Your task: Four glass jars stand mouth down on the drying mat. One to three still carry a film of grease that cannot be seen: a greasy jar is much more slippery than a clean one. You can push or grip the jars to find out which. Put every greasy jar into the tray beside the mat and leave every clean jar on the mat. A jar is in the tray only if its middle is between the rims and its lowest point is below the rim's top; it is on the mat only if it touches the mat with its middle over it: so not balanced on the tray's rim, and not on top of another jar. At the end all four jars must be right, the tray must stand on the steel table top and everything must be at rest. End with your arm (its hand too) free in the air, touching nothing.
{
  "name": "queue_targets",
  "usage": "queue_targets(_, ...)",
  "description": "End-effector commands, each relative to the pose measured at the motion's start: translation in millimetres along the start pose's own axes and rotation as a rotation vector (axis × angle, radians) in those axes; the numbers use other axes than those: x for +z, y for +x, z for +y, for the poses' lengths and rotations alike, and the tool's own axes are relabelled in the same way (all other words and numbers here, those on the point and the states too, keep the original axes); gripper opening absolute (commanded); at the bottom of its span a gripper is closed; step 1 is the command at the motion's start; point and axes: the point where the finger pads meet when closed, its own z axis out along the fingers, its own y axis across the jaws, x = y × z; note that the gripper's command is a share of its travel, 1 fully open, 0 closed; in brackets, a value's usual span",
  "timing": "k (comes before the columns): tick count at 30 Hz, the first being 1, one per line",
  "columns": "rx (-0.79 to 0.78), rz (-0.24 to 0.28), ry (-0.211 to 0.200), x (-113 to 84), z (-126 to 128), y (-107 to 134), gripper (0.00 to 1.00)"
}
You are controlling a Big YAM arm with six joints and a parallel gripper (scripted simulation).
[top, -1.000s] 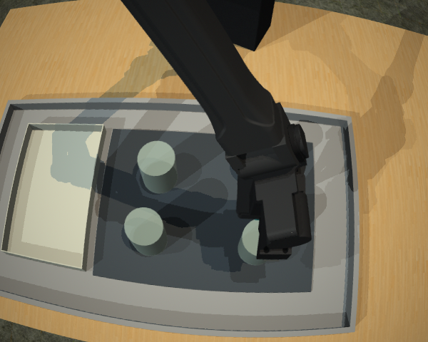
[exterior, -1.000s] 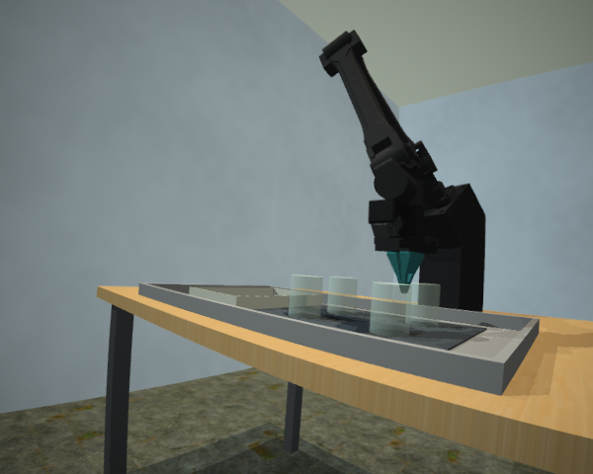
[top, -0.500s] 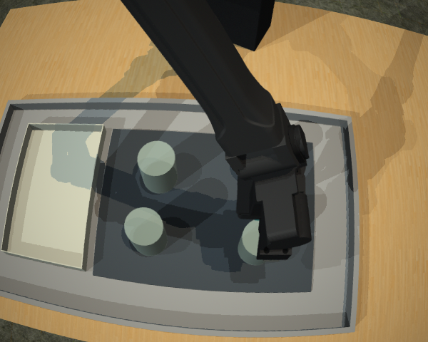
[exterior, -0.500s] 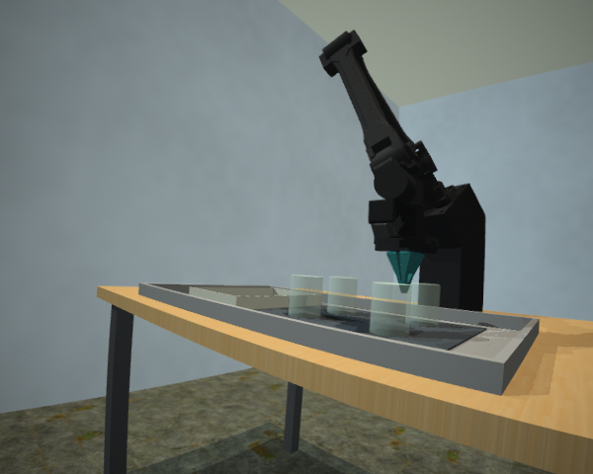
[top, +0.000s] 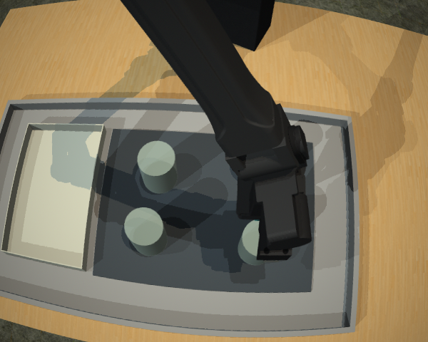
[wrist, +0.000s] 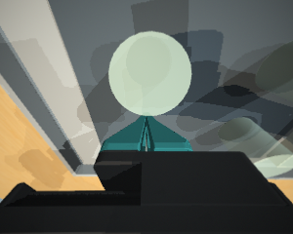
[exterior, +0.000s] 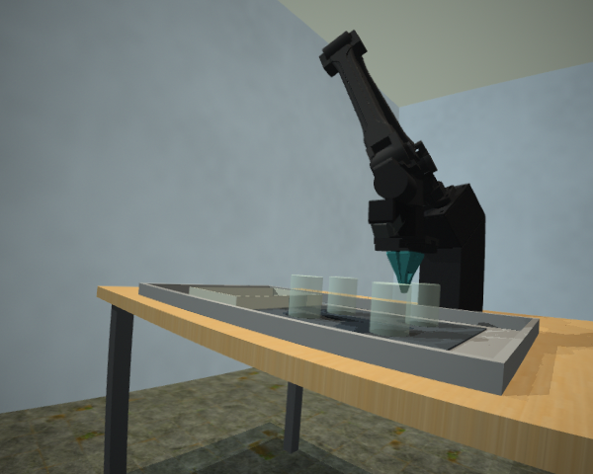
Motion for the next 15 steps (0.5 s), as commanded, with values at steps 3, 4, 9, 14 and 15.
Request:
queue_targets(3, 0.012, -0.011, 0.01, 6.1, -6.9, -15.3, 0.0)
queue_targets(4, 0.012, -0.011, 0.01, 6.1, -6.9, -15.4, 0.0)
queue_targets(9, 0.012, -0.011, 0.01, 6.1, -6.9, -16.1, 0.0)
queue_targets(14, 0.012, -0.011, 0.01, 6.1, -6.9, -16.7, 0.0)
queue_targets(15, 0.012, -0.011, 0.01, 6.1, -6.9, -16.9, 0.0)
